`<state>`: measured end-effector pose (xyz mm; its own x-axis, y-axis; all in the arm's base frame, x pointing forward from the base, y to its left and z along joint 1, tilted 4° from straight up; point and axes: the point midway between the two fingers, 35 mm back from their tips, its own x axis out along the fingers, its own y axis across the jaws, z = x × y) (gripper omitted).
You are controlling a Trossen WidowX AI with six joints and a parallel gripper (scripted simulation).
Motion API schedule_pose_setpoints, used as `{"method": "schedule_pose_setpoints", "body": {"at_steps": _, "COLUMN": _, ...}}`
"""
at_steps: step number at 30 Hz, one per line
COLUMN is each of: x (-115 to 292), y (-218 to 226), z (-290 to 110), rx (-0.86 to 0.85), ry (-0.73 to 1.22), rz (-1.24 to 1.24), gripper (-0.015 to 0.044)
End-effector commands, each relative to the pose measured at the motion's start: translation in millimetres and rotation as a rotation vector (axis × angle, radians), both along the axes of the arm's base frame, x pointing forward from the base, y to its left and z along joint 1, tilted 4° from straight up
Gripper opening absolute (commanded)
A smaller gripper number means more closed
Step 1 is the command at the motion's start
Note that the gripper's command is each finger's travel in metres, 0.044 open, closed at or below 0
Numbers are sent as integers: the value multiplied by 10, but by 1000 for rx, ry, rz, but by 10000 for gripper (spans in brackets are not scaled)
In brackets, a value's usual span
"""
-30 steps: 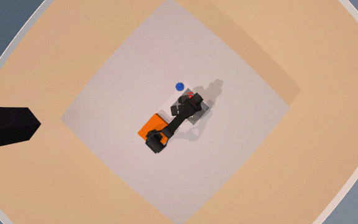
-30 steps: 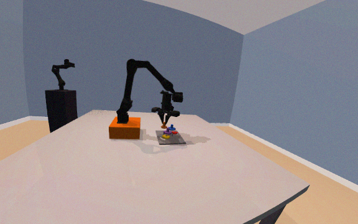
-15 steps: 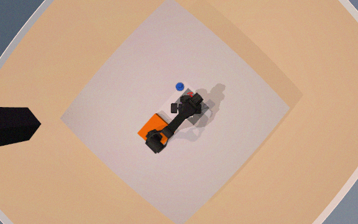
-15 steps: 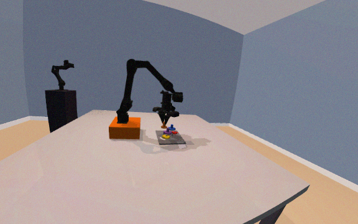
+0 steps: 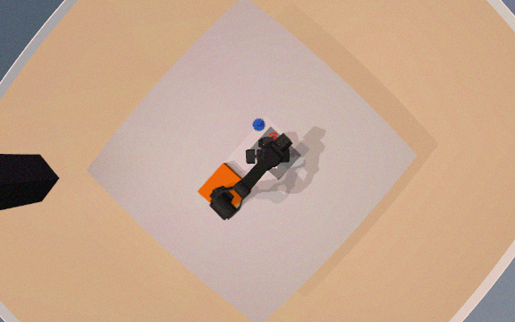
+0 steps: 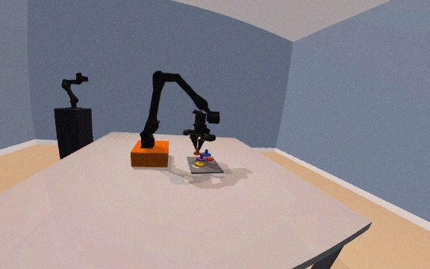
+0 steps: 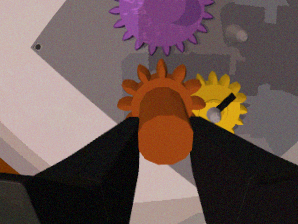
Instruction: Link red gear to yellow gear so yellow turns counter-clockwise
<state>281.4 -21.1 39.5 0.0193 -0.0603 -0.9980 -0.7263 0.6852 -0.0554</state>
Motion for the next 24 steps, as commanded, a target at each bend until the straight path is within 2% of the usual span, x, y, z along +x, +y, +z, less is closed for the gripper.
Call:
{"method": "schedule_pose_setpoints", "body": {"at_steps": 1, "x": -14, "y": -12, "z": -71, "rx": -6, "ry": 9, "rz": 81, "gripper": 0}}
{"method": "schedule_pose_setpoints", "body": {"at_steps": 11, "x": -8, "y": -27, "z": -212, "rx": -6, "ry": 8, "rz": 72, "gripper": 0}}
{"method": "schedule_pose_setpoints", "body": {"at_steps": 24, "x": -11, "y": -32, "z": -404, "rx": 0, "ry": -11, "rz": -237, "gripper": 0}}
